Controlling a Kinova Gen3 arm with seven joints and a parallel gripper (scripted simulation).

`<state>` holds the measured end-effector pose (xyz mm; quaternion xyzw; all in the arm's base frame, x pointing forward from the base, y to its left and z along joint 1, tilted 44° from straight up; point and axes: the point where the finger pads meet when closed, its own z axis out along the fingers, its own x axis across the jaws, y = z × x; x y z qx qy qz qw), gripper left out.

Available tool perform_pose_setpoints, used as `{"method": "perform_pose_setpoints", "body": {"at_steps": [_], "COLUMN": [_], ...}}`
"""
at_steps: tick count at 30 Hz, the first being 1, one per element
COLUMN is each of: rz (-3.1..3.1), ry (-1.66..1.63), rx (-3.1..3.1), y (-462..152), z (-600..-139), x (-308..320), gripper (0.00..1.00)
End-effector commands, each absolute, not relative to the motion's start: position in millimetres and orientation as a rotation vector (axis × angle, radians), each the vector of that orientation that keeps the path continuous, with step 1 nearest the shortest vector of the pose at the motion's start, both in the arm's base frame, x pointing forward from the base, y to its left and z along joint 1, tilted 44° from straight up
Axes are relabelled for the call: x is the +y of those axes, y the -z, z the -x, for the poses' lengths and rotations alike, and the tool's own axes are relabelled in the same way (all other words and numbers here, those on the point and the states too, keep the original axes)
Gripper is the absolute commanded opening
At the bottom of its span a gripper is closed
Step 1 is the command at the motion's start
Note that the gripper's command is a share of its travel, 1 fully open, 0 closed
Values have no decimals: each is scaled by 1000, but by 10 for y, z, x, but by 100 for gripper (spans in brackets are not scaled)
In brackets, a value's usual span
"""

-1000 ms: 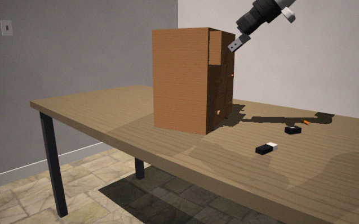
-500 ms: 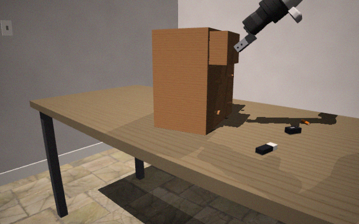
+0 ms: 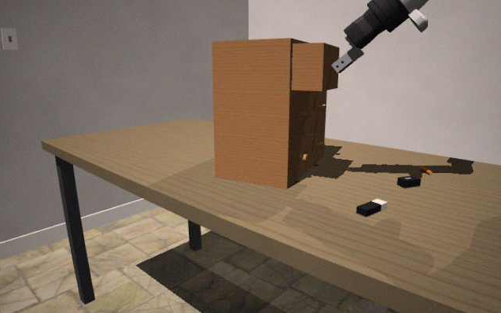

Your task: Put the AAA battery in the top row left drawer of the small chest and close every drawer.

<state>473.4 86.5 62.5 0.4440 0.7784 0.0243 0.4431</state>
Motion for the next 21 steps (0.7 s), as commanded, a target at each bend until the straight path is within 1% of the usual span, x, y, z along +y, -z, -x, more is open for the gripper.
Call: {"method": "perform_pose_setpoints", "body": {"at_steps": [1, 21], "rz": [-1099, -1099], "ry": [-63, -63], "rx": [1932, 1932], "y": [-633, -636], "z": [-4720, -4702], "x": [875, 873], "gripper": [37, 37]}}
